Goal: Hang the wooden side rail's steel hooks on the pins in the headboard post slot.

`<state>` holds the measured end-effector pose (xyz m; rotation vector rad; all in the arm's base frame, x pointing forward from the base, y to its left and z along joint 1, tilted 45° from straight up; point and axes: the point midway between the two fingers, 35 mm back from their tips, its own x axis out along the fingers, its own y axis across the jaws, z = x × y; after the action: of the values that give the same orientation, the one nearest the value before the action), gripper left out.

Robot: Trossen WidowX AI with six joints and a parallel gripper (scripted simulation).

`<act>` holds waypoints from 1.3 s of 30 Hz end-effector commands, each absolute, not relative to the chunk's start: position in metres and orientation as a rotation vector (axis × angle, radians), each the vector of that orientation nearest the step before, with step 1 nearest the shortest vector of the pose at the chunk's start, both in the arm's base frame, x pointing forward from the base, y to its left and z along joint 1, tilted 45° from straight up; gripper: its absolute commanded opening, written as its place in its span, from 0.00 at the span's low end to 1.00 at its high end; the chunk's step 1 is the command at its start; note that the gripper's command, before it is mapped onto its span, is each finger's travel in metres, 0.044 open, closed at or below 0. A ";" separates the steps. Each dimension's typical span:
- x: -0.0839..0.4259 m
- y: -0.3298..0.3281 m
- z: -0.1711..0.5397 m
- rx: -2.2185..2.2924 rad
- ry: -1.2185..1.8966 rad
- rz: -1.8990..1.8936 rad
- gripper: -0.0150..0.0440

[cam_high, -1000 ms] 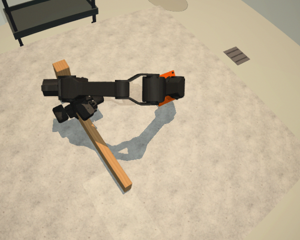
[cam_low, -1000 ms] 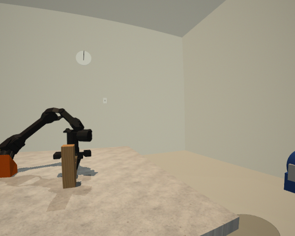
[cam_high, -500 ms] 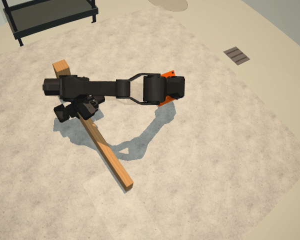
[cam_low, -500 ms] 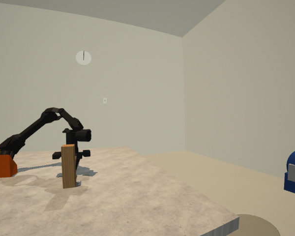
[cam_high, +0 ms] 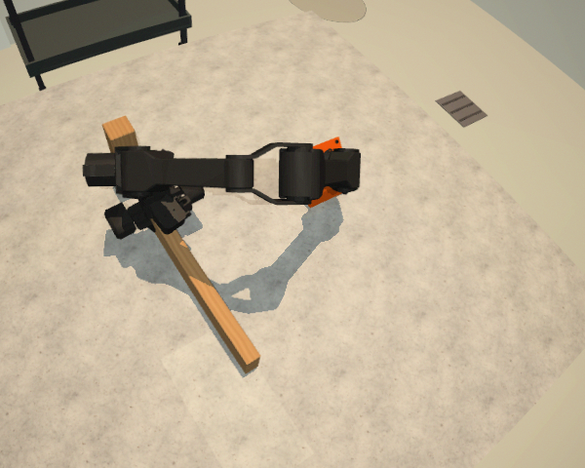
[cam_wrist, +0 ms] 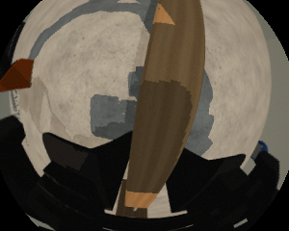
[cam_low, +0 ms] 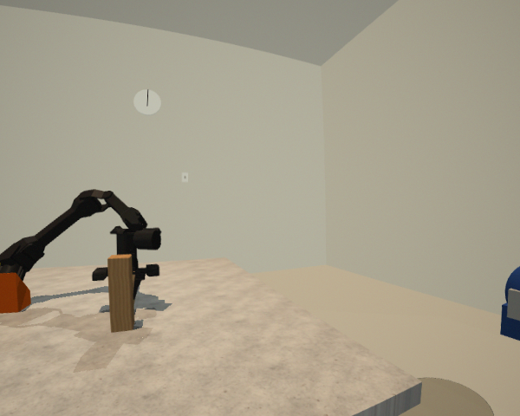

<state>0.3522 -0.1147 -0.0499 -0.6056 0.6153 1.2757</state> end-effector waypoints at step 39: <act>0.351 -0.120 -0.045 -0.612 0.612 1.280 0.25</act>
<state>0.3501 -0.1155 -0.0473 -0.6006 0.6171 1.2871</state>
